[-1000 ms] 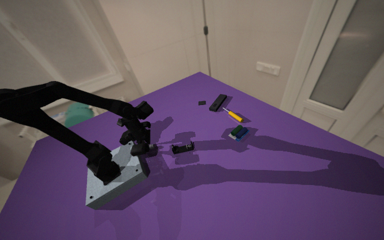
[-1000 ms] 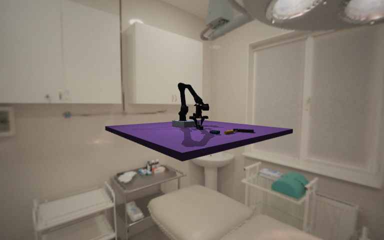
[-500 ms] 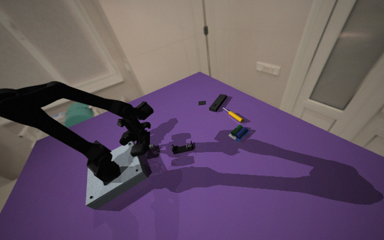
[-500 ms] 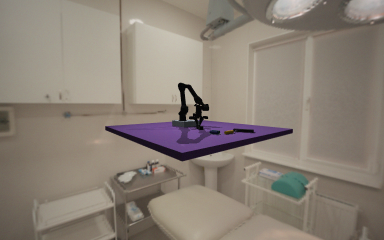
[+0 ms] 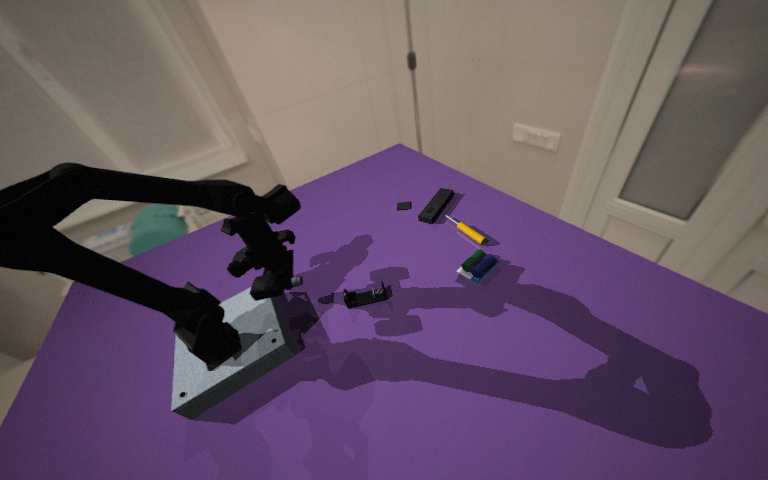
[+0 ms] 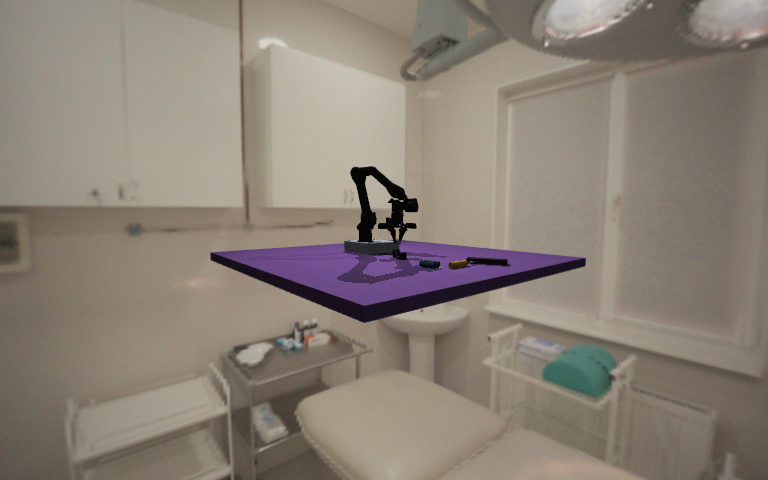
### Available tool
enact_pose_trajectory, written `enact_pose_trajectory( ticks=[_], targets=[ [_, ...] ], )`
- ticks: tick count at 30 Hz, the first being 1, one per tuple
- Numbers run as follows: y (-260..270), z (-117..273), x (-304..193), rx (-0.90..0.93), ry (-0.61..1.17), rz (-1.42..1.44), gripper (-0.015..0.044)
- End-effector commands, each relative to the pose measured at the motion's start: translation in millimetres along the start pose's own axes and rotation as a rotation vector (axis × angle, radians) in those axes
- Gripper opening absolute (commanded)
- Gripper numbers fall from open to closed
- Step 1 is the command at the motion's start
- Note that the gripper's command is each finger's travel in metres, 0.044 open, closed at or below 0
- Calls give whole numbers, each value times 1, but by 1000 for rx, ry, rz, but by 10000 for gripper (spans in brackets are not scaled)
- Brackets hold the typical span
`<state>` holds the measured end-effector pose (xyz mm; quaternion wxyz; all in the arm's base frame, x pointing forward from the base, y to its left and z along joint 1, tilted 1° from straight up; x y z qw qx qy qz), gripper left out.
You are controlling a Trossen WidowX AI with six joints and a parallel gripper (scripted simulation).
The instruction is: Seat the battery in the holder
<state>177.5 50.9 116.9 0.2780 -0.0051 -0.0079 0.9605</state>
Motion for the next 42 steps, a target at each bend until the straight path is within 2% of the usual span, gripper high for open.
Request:
enact_pose_trajectory(
  ticks=[1, 12, 24, 30, 42],
  targets=[
    [-2, 6, -12, -7, 4, -7, 75],
    [6, 20, -82, 2, 20, -50, 75],
    [46, 31, -170, 0, 19, 11, 75],
    [49, 29, -175, -1, 9, 24, 75],
    [49, -1, -185, 3, -177, 22, 75]
  ],
)
Point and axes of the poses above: the point midway between the two fingers, 35 mm back from their tips, its own z axis back along the fingers, its own y axis across the jaws, x = y × z, the point moved 8 cm from there along z, back along the fingers
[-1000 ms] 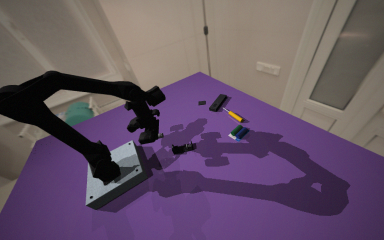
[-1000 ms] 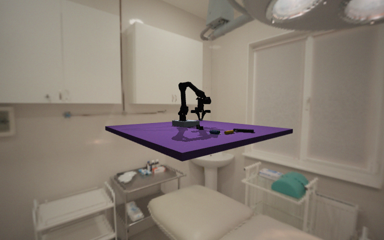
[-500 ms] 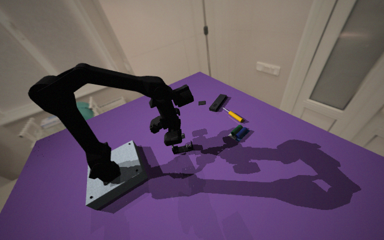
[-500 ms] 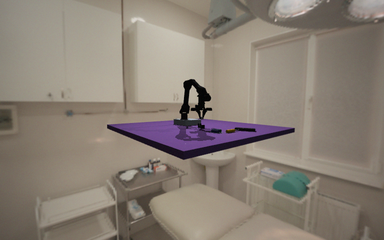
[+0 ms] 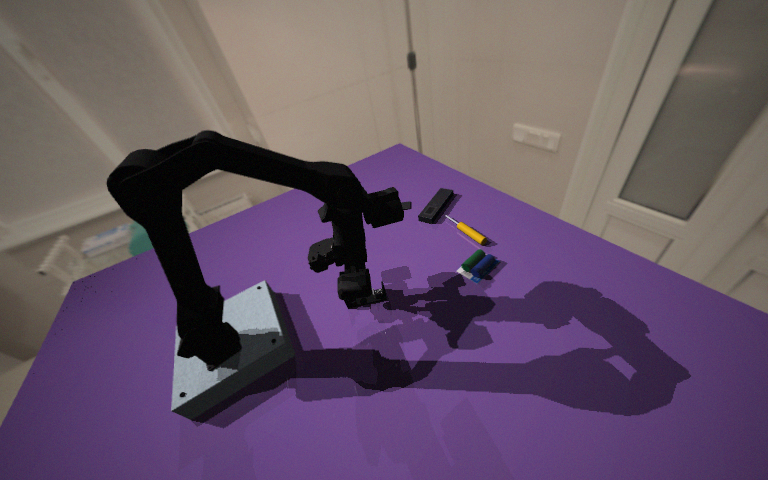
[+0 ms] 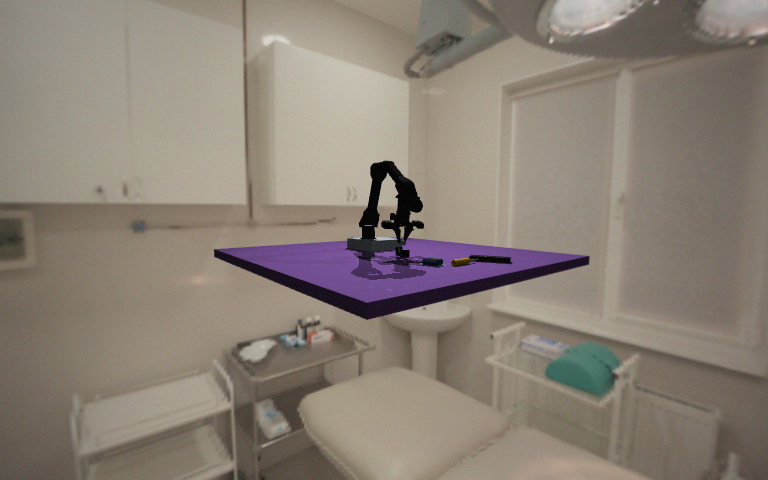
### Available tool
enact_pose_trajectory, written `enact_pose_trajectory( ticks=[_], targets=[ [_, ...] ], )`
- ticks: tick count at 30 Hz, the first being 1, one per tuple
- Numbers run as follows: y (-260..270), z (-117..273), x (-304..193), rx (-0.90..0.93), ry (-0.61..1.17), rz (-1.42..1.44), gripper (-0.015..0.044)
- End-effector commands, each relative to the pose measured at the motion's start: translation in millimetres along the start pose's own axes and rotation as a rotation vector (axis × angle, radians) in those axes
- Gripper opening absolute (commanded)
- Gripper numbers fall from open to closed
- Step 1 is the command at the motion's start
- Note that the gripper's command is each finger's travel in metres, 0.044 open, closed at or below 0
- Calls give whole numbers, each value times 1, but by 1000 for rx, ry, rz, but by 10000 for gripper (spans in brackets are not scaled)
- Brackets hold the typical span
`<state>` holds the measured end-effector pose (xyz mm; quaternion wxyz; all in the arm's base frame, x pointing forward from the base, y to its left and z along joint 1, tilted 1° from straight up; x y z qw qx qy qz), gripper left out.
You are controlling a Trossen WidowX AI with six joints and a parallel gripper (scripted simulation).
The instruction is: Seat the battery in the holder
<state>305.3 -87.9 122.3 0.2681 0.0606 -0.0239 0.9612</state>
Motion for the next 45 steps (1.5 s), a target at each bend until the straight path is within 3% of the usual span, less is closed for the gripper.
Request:
enact_pose_trajectory(
  ticks=[1, 45],
  targets=[
    [0, -9, -5, -3, -57, 3, 75],
    [-2, -37, -40, 10, -364, 3, 75]
  ],
)
Point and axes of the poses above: the point midway between the two fingers, 35 mm back from their tips, its own z axis back along the fingers, its own y axis across the jaws, x = y × z, the point moved 8 cm from there along z, back along the fingers
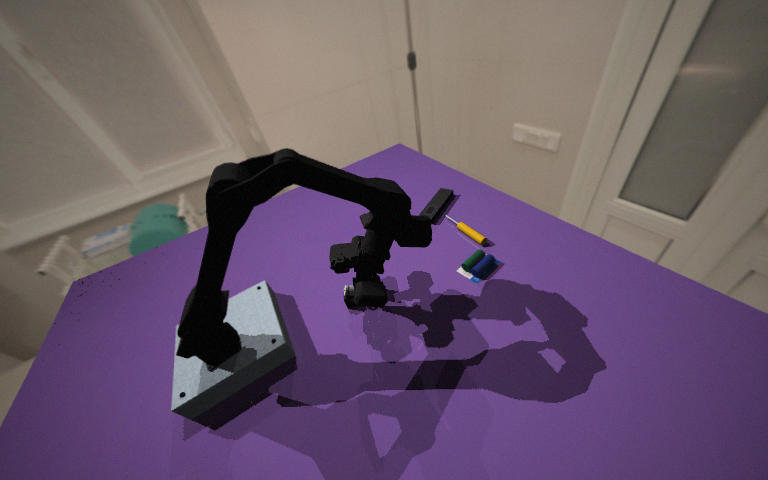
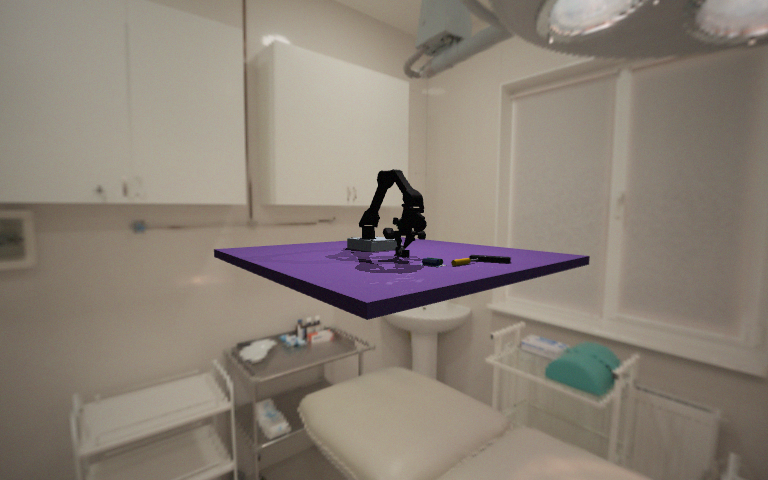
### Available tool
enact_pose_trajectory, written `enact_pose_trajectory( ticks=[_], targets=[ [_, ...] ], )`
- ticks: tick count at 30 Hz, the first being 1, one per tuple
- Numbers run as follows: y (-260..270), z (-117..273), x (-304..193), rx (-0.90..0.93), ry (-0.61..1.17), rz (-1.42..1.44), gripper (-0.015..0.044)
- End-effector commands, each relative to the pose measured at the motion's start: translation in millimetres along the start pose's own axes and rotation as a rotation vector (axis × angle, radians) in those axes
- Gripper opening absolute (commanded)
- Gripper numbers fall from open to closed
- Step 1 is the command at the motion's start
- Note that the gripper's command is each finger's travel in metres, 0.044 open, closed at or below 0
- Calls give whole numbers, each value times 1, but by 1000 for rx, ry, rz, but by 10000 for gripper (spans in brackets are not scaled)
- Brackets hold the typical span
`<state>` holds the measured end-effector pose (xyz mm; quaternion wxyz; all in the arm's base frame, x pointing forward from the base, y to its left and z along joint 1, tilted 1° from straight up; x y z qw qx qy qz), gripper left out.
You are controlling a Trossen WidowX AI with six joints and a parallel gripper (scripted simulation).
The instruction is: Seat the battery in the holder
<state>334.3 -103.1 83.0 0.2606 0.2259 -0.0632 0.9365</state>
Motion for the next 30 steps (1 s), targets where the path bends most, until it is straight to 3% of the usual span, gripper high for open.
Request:
enact_pose_trajectory(
  ticks=[1, 30],
  targets=[
    [0, -2, -4, -1, -23, 5, 75],
    [-1, 4, -19, 5, -23, 5, 75]
  ],
)
Point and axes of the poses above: the point midway between the two fingers, 35 mm back from their tips, its own z axis back along the fingers, its own y axis across the jaws, x = y × z, the point moved 8 cm from there along z, back along the fingers
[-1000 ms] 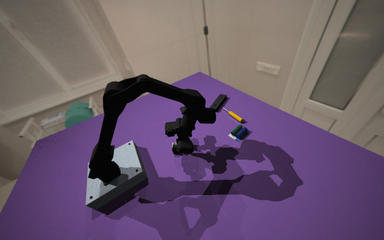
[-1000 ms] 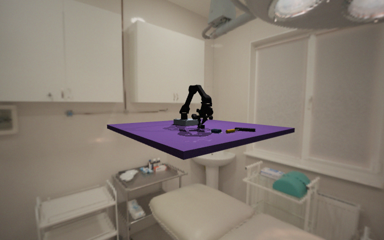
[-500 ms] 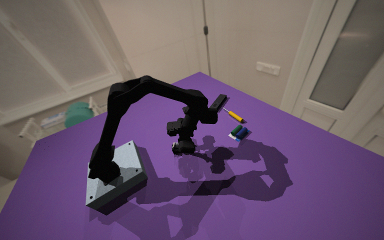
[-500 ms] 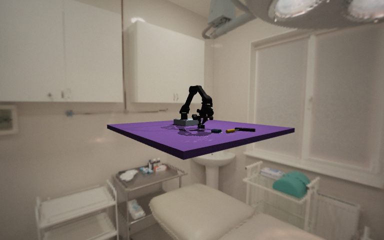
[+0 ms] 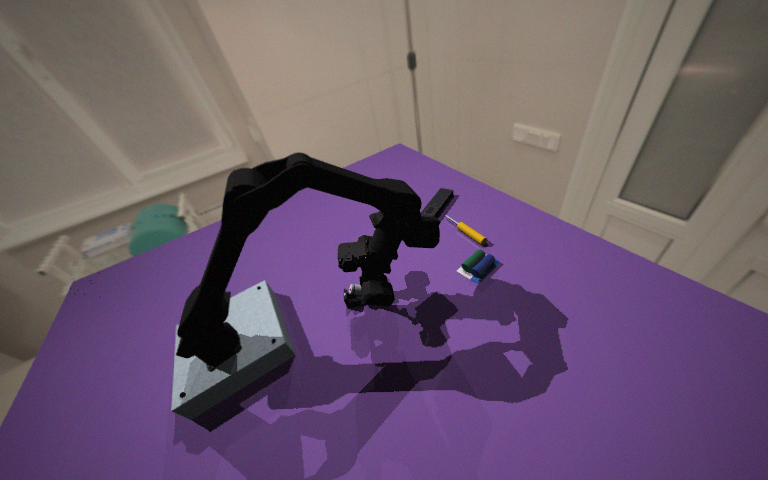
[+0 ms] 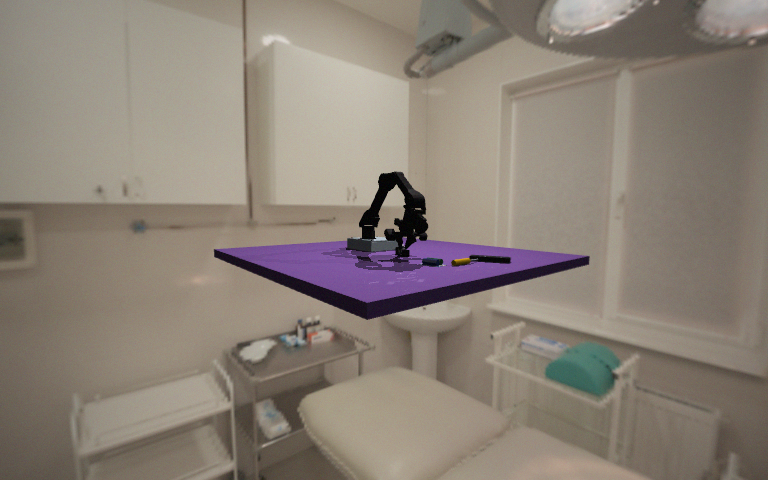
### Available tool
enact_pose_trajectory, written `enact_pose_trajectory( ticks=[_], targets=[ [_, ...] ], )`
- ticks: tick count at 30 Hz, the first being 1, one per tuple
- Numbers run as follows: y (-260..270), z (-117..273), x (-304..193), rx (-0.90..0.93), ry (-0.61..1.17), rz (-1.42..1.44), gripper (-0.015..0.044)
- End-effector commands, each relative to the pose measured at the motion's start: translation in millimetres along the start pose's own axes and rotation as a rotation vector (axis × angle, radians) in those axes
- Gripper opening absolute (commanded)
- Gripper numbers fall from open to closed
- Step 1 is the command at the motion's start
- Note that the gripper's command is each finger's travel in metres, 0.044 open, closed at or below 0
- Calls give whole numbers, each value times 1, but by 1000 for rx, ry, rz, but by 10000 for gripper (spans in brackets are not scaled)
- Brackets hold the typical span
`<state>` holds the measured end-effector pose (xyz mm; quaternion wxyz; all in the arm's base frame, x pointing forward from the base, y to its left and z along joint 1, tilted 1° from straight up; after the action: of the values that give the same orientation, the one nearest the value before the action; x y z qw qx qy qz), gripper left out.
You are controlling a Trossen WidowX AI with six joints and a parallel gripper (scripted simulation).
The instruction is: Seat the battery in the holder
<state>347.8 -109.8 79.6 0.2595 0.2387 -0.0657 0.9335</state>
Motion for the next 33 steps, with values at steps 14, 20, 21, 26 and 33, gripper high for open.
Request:
enact_pose_trajectory(
  ticks=[14, 20, 21, 26, 33],
  targets=[
    [0, 2, -7, 4, 15, 6, 75],
    [-1, 1, -5, 6, 43, 6, 75],
    [-1, 1, -5, 7, 48, 6, 75],
    [-1, 0, -3, 8, 71, 6, 75],
    [-1, -2, 0, 10, 104, 6, 75]
  ],
)
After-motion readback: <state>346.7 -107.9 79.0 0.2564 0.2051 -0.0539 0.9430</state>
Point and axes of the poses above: the point midway between the two fingers, 35 mm back from their tips, its own z axis back along the fingers, its own y axis across the jaws, x = y × z, the point moved 8 cm from there along z, back along the fingers
